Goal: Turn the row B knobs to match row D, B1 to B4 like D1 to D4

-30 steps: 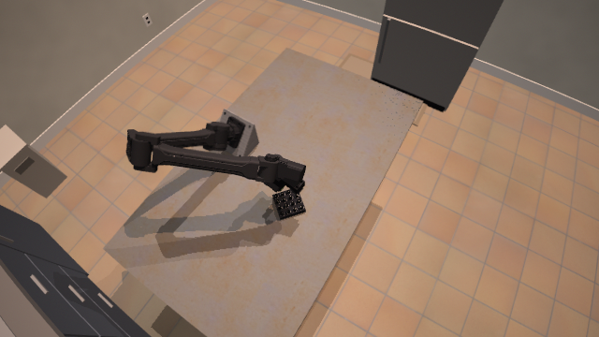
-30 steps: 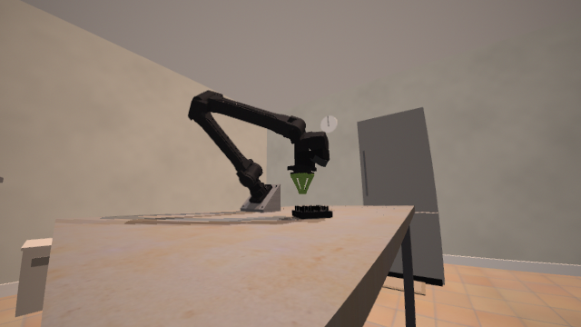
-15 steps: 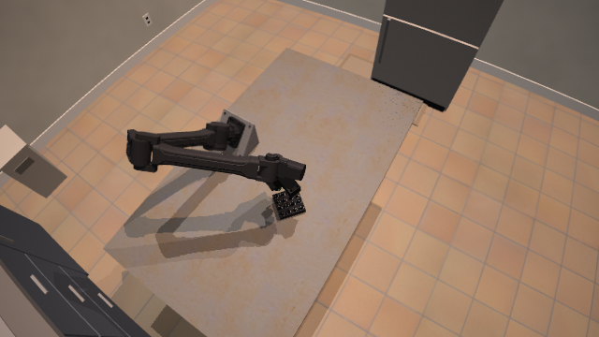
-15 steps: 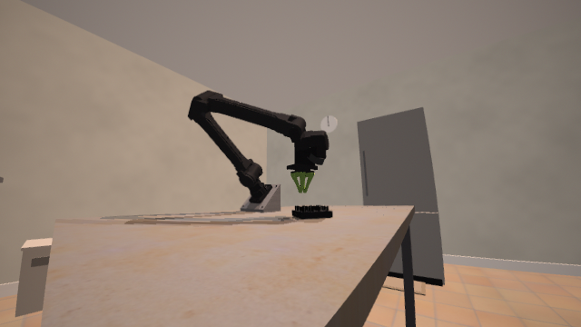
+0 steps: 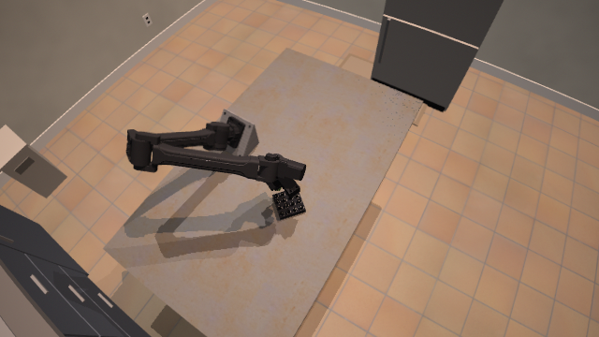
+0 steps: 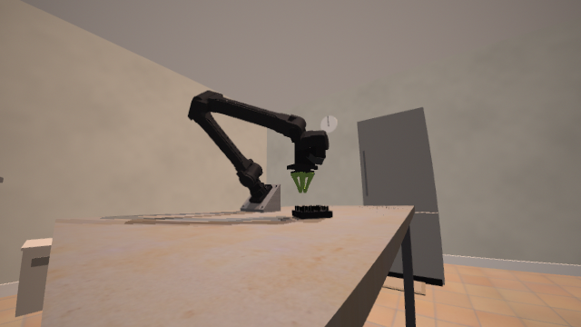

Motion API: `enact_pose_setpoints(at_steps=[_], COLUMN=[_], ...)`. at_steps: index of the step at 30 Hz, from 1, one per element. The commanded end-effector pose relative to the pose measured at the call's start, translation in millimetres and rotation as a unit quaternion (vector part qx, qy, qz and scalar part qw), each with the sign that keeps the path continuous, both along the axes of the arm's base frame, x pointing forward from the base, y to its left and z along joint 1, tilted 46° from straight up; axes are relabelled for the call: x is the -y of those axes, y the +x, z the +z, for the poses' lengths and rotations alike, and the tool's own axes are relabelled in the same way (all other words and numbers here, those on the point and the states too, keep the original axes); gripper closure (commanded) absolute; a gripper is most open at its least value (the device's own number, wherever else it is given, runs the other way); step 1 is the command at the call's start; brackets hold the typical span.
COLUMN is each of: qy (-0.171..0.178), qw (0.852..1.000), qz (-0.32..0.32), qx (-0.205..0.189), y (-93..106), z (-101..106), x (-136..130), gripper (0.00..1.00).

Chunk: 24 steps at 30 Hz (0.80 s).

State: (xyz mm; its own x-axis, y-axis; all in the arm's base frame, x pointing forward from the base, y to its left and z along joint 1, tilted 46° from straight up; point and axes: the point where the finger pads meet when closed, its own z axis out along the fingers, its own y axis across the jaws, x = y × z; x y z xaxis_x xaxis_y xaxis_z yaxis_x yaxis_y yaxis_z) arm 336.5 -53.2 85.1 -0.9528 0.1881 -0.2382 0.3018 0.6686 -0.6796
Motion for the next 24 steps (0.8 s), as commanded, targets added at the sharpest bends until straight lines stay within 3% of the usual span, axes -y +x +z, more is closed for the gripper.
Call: enact_pose_setpoints(at_steps=[1, 24], qy=[0.006, 0.006], qw=[0.999, 0.999], qz=[0.011, 0.013], qx=[0.034, 0.033], y=[20.0, 19.5], z=[19.6, 17.1], x=[-13.9, -13.4], gripper=[0.81, 0.81])
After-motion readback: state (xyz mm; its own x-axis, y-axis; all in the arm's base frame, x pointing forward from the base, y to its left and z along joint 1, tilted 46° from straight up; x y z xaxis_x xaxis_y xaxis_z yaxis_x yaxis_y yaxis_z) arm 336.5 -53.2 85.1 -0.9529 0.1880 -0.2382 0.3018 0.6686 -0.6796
